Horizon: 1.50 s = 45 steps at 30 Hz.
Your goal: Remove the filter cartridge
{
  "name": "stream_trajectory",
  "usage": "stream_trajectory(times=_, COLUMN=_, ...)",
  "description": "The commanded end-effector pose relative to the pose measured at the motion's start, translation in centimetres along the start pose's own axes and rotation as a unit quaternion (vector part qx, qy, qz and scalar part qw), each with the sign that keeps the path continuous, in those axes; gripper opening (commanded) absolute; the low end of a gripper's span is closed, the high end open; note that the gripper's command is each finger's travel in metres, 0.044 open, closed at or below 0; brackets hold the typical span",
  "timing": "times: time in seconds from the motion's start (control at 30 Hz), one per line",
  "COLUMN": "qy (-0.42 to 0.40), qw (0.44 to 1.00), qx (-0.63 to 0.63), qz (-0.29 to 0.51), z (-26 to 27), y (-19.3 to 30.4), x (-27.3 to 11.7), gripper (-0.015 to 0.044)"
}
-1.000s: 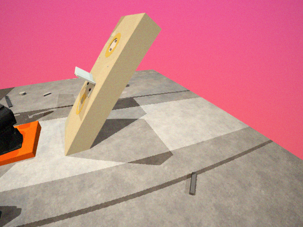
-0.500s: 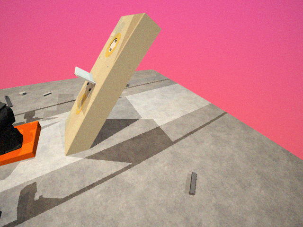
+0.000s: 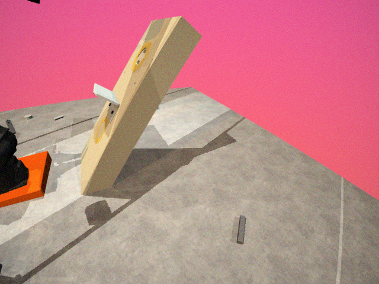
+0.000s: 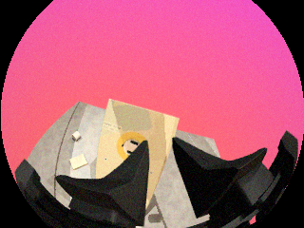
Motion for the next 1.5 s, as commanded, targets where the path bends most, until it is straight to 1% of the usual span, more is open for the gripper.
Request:
stream_trajectory(times=0.0, qy=-0.072, qw=0.932, qx=-0.344, qz=0.087, z=3.6, y=2.2, x=5.3, gripper=0.0109)
stream_trajectory(times=0.2, qy=-0.115, qw=0.850, qx=-0.503, qz=0.107, z=5.7, y=2.9, x=7.2, gripper=0.0109)
stream_trajectory(times=0.27, qy=-0.120, qw=0.838, qx=-0.521, qz=0.109, z=6.0, y=2.9, x=7.4, gripper=0.0109)
stream_trajectory(times=0.97, qy=-0.120, qw=0.838, qx=-0.521, qz=0.109, z=6.0, y=2.9, x=7.4, gripper=0.0109)
stream_trajectory(times=1.47, qy=-0.119, qw=0.838, qx=-0.521, qz=0.108, z=6.1, y=3.5, x=9.5, gripper=0.0109)
Point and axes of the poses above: the point midway between the two fingers, 35 mm back from their tips, its own x axis out along the fingers, its own z axis across the jaws, y = z × x, the point moved 6 cm from there along -x, back along the fingers, and after that the axes turned 11 degrees about -x, right-handed, at the moved point
